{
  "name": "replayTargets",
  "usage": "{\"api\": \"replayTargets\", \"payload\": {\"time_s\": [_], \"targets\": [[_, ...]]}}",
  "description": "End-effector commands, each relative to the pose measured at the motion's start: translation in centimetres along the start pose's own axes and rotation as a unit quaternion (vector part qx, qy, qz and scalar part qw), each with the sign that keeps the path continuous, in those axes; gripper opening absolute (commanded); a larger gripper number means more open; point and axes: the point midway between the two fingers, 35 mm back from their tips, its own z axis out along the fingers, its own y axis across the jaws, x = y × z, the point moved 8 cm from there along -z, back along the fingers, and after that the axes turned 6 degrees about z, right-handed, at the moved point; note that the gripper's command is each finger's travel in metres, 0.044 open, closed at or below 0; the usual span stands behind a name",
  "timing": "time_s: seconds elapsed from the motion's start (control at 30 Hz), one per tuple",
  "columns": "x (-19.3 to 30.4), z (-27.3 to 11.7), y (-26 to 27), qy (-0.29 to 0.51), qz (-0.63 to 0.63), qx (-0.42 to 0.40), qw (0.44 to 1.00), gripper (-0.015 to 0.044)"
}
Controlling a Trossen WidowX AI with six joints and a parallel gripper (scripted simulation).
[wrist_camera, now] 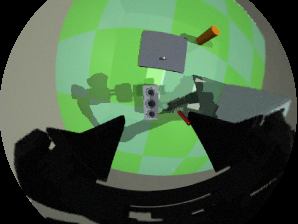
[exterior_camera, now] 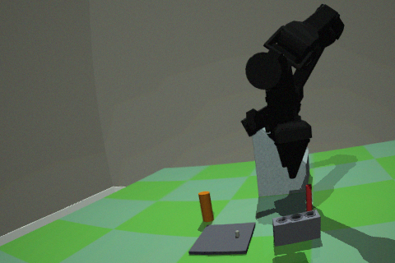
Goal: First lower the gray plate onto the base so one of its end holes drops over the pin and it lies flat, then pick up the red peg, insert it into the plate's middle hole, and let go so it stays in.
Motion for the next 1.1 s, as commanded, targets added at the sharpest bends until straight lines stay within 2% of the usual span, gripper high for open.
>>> {"api": "replayTargets", "payload": {"time_s": [0.0, 0.17, 0.33, 1.07], "targets": [[0.5, 0.3, 0.3, 0.01, 0.013, 0.004, 1.0, 0.044], [1.0, 0.5, 0.5, 0.01, 0.013, 0.004, 1.0, 0.044], [1.2, 6.5, 0.5, 0.011, 0.013, 0.004, 1.0, 0.044], [1.1, 9.3, 0.6, 0.011, 0.013, 0.004, 1.0, 0.044]]}}
